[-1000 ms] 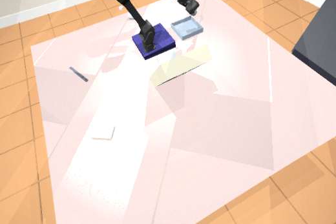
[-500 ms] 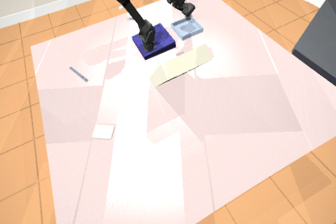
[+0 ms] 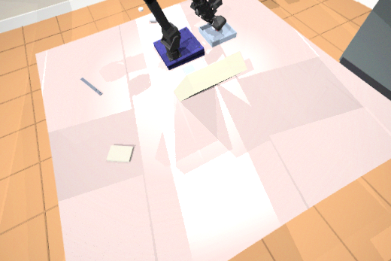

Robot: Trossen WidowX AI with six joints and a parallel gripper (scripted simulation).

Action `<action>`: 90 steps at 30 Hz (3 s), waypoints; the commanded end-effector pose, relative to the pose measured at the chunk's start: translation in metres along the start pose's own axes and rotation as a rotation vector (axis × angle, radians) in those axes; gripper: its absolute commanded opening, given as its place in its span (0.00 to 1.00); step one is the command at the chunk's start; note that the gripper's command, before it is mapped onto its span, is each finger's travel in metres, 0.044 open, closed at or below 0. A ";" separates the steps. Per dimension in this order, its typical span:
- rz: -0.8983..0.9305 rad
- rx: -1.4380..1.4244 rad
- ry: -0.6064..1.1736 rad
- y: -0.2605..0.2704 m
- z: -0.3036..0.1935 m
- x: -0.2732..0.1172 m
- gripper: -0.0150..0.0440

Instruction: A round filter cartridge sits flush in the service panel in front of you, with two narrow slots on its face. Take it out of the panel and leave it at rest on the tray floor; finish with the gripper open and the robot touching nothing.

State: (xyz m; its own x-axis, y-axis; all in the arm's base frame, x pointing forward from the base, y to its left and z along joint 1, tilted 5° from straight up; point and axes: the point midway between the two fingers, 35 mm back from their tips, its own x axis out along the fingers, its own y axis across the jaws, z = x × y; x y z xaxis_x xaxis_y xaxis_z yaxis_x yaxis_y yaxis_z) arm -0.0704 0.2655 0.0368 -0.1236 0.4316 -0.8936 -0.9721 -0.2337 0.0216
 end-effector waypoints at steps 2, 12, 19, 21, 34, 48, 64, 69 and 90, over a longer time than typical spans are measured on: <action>0.001 -0.001 -0.001 0.000 -0.007 0.010 0.25; 0.000 -0.001 0.008 0.000 -0.007 0.007 0.65; 0.000 -0.001 0.008 0.000 -0.007 0.007 0.97; 0.000 -0.001 0.008 0.000 -0.007 0.007 1.00; -0.002 0.004 0.005 0.000 0.025 -0.042 1.00; -0.002 0.004 0.005 0.000 0.025 -0.042 1.00; -0.002 0.004 0.005 0.000 0.025 -0.042 1.00; -0.002 0.004 0.005 0.000 0.025 -0.042 1.00; -0.002 0.004 0.005 0.000 0.025 -0.042 1.00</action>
State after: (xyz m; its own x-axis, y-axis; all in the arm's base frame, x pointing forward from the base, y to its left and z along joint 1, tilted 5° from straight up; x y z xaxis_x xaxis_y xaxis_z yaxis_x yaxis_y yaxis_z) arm -0.0699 0.2691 0.0855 -0.1199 0.4258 -0.8968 -0.9732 -0.2288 0.0215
